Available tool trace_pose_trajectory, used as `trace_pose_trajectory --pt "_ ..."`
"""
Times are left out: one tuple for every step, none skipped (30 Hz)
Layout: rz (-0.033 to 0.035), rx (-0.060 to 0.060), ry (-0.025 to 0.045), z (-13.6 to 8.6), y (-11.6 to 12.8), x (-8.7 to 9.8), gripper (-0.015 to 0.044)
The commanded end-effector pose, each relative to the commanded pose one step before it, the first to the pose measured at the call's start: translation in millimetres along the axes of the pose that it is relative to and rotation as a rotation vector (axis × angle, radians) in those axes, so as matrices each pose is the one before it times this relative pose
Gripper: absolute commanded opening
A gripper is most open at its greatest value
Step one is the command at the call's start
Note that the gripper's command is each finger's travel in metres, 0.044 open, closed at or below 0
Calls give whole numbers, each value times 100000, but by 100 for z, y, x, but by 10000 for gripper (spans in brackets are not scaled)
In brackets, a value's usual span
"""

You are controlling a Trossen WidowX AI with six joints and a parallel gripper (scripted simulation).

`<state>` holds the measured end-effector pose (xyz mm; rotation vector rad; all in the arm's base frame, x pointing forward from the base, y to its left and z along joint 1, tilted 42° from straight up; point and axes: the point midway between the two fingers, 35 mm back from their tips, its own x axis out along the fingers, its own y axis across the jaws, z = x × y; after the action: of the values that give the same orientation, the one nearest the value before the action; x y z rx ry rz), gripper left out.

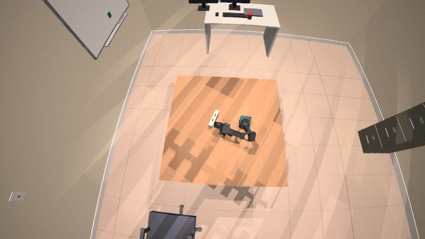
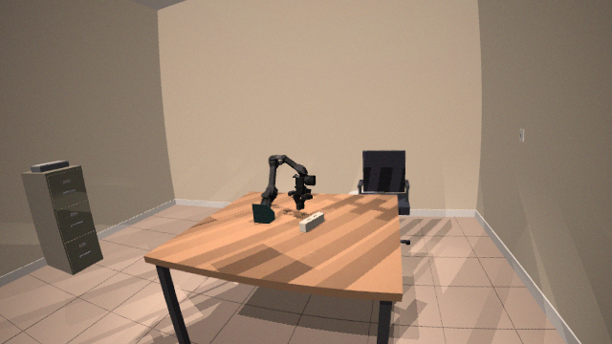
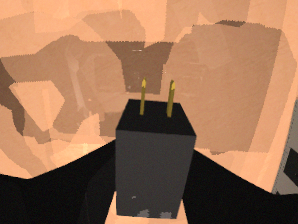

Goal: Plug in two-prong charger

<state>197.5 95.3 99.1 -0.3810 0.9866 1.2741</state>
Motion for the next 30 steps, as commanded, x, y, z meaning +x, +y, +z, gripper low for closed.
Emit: trace_pose_trajectory --pt "225 7101 -32 -499 -622 215 0" --pt "64 1716 30 -114 -154 57 0" --pt "65 1716 29 -112 -155 57 0" --pt "66 1716 28 -111 -156 57 0" --pt "67 1716 26 -110 -157 57 0" --pt "68 1716 25 -109 -157 57 0" --pt "69 1716 24 -107 -158 57 0" --pt "70 1716 23 -106 -159 57 0" --pt "71 1715 22 -105 -159 57 0" --pt "72 1715 21 -104 -160 57 0" --pt "73 1715 20 -103 -161 57 0" --pt "74 1715 19 -101 -161 57 0" --pt "75 1715 18 -100 -162 57 0" --pt "77 1715 17 -99 -163 57 0" --pt "78 1714 17 -97 -163 57 0" --pt "79 1714 16 -96 -164 57 0" --pt "81 1714 15 -95 -164 57 0" --pt "82 1714 14 -94 -165 58 0" --pt "83 1713 13 -92 -166 58 0" --pt "85 1713 13 -91 -166 58 0" --pt "86 1713 12 -90 -167 58 0" --pt "88 1713 12 -88 -167 58 0" --pt "89 1712 11 -87 -168 58 0" --pt "91 1712 10 -86 -168 58 0" --pt "92 1712 10 -84 -169 58 0" --pt "94 1712 9 -83 -169 58 0" --pt "95 1711 9 -82 -170 58 0" --pt "97 1711 9 -80 -170 58 0" --pt "99 1711 8 -79 -170 58 0" --pt "100 1710 8 -78 -171 59 0"
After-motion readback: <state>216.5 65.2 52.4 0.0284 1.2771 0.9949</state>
